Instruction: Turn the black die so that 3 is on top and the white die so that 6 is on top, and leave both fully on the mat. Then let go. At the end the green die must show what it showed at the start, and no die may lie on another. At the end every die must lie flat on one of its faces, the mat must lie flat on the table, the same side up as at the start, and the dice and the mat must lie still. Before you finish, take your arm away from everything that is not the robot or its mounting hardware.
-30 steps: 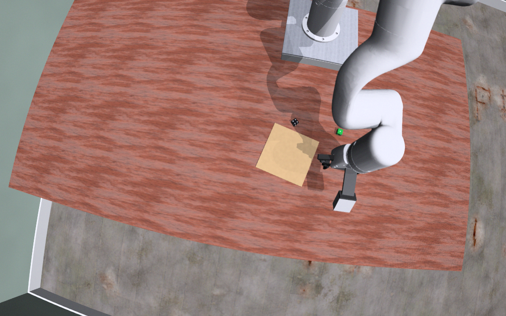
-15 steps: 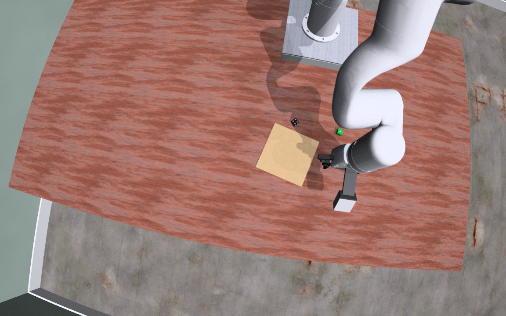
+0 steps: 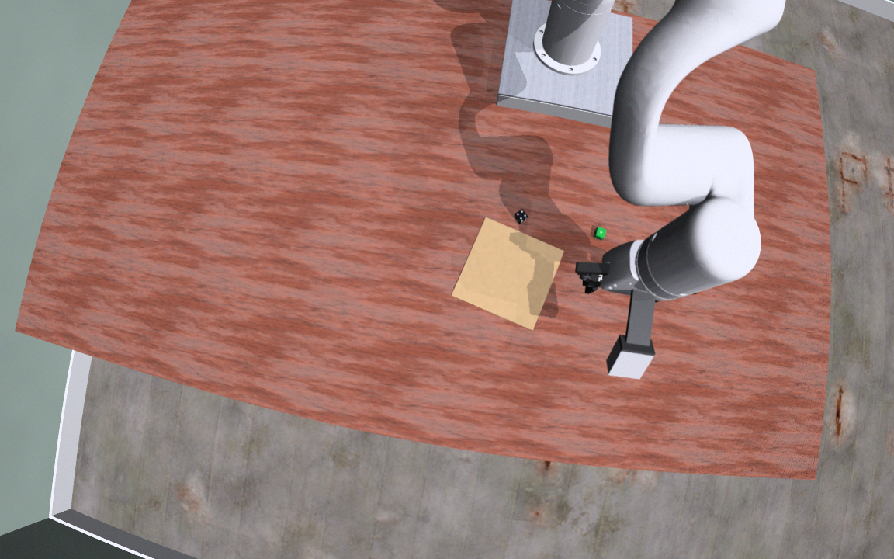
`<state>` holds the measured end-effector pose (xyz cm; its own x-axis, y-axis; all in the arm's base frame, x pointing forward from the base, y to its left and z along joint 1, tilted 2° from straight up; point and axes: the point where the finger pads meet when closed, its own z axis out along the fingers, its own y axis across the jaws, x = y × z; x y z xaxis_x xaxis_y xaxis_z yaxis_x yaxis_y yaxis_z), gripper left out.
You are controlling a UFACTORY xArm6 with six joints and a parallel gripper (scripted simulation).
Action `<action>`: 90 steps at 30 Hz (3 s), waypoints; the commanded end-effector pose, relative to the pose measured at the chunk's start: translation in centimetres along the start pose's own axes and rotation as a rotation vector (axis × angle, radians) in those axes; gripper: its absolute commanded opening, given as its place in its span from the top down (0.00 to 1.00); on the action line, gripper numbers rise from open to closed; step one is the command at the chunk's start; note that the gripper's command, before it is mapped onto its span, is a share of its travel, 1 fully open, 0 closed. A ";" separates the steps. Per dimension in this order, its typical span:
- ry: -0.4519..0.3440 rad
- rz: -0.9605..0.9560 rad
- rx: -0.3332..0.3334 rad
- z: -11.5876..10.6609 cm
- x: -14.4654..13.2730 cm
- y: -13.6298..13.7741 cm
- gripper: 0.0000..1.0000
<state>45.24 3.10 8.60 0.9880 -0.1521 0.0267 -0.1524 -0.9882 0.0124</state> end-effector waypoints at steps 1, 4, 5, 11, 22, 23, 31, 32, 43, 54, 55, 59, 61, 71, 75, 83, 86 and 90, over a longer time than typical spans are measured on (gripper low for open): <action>-0.001 0.000 0.000 -3.2 -0.1 0.0 0.00; -0.001 0.000 0.000 -3.4 -0.1 0.0 0.00; -0.001 0.000 0.000 -3.5 -0.1 0.0 0.00; -0.001 0.000 0.000 -3.6 -0.1 0.0 0.00; -0.001 0.325 0.000 -3.5 -4.0 6.8 0.00; -0.001 0.349 0.000 -3.5 -4.3 7.2 0.00; -0.001 0.616 0.000 -3.0 -8.3 11.7 0.00; -0.001 0.649 0.000 -2.9 -8.9 12.2 0.00; -0.001 0.796 0.000 -2.3 -11.3 14.1 0.00; -0.001 0.796 0.000 -2.3 -11.3 14.1 0.00; -0.001 0.796 0.000 -2.3 -11.3 14.1 0.00; -0.001 0.815 0.000 -2.3 -11.3 14.1 0.00; -0.001 0.856 0.000 -2.1 -11.3 14.2 0.00; -0.001 1.139 -0.001 -1.2 -11.3 14.3 0.00; -0.001 1.294 -0.001 -0.6 -11.4 14.4 0.00; -0.001 1.539 -0.001 0.2 -11.4 14.5 0.00; -0.001 1.623 -0.001 0.5 -11.5 14.5 0.00; -0.001 1.746 -0.001 0.9 -11.5 14.6 0.00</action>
<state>31.57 -9.48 7.95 -0.1763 -0.9843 -0.0052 -0.9840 0.1764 -0.0242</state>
